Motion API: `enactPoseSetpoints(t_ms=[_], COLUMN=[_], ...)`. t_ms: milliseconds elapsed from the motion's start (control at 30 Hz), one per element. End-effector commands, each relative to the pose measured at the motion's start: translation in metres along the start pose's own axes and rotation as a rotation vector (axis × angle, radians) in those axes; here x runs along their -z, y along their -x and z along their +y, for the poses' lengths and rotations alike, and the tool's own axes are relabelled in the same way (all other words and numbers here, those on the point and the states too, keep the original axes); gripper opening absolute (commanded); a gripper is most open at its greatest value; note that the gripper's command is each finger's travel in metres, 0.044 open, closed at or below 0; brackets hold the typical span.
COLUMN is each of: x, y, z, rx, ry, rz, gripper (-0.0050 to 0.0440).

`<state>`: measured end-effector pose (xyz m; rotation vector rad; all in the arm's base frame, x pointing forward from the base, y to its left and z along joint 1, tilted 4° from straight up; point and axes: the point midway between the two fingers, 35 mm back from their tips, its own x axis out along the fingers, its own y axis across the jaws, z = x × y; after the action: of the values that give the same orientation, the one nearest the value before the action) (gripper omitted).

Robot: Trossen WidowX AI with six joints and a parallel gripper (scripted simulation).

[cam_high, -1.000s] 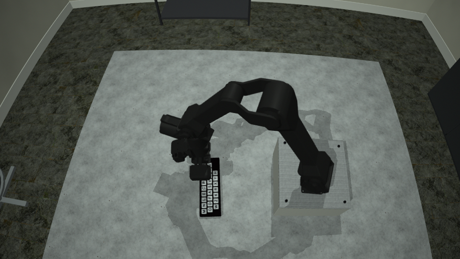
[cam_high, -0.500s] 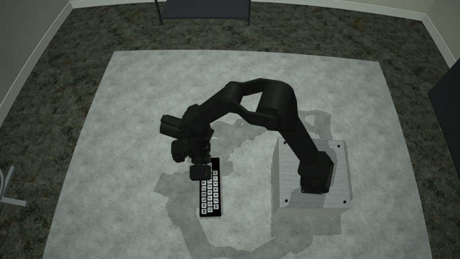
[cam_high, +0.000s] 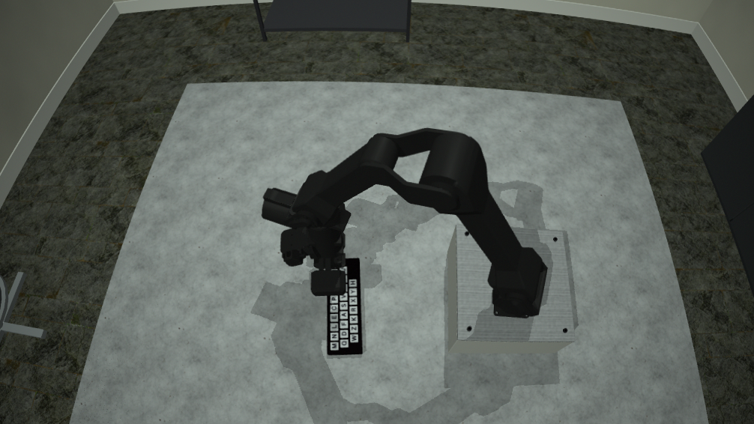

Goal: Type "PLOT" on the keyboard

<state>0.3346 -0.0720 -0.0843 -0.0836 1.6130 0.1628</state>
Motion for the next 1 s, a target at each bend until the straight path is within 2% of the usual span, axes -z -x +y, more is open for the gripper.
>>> enactPoseSetpoints(t_ms=[0,67,233,500,700,967], x=[0.002,0.002,0.002,0.002,0.021,0.02], y=[-0.002,0.0,0.033,0.033,0.033,0.032], z=[0.001,0.001,0.001,0.001,0.034,0.034], rx=[-0.002,-0.002,-0.002,-0.002,-0.002,-0.002], ry=[0.001,0.001,0.001,0.001,0.001,0.001], rz=[0.006,0.006,0.006,0.006,0.006,0.006], gripper=[0.0,0.0,0.0,0.0,0.0,0.0])
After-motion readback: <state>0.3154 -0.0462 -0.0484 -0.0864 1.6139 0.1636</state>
